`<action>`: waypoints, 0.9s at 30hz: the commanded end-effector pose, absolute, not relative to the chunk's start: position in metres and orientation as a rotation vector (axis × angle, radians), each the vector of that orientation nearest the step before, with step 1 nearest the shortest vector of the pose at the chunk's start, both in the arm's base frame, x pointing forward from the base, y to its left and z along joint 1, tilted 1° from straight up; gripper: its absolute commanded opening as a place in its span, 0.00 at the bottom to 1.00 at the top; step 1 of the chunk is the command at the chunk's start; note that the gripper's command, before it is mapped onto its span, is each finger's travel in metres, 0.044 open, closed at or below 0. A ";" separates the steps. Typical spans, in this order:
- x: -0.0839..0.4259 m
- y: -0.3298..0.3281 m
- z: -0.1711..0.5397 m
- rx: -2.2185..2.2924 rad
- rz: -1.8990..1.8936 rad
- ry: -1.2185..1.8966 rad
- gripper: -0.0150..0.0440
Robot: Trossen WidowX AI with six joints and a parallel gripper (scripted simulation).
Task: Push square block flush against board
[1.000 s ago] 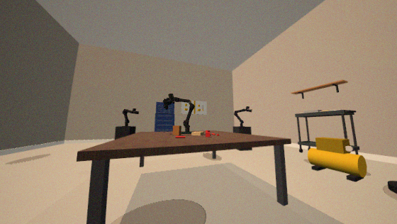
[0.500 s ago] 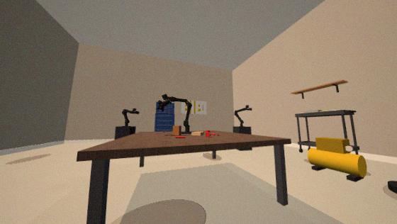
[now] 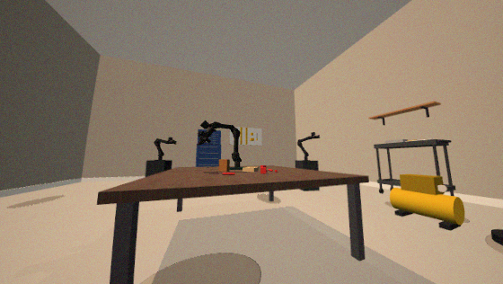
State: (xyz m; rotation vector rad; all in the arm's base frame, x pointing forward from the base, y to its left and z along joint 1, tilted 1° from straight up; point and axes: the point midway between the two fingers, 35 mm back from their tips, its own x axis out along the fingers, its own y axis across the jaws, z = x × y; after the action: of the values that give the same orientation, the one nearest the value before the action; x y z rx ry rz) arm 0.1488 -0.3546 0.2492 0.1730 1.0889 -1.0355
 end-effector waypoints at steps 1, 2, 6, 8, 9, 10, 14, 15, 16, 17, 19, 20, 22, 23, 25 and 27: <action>0.185 -0.333 0.232 0.255 -0.943 1.110 0.25; 0.194 -0.326 0.227 0.278 -0.917 1.120 0.25; 0.229 -0.293 0.207 0.367 -0.822 1.173 0.25; 0.245 -0.274 0.198 0.411 -0.778 1.207 0.25; 0.253 -0.264 0.193 0.433 -0.756 1.227 0.25; 0.260 -0.253 0.189 0.454 -0.736 1.248 0.25; 0.284 -0.208 0.172 0.533 -0.666 1.342 0.25; 0.289 -0.196 0.168 0.550 -0.652 1.369 0.25; 0.293 -0.184 0.164 0.567 -0.639 1.396 0.25; 0.297 -0.172 0.161 0.582 -0.628 1.424 0.25; 0.301 -0.157 0.157 0.601 -0.616 1.461 0.25; 0.301 -0.155 0.156 0.603 -0.615 1.465 0.25; 0.301 -0.155 0.156 0.603 -0.615 1.465 0.25; 0.302 -0.155 0.154 0.603 -0.615 1.466 0.25; 0.302 -0.155 0.137 0.605 -0.615 1.467 0.25; 0.302 -0.155 0.113 0.607 -0.616 1.469 0.25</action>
State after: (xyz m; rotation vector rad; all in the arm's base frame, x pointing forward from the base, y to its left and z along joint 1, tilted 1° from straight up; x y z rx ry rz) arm 0.3057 -0.1587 0.1401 0.5891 1.4392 -0.6141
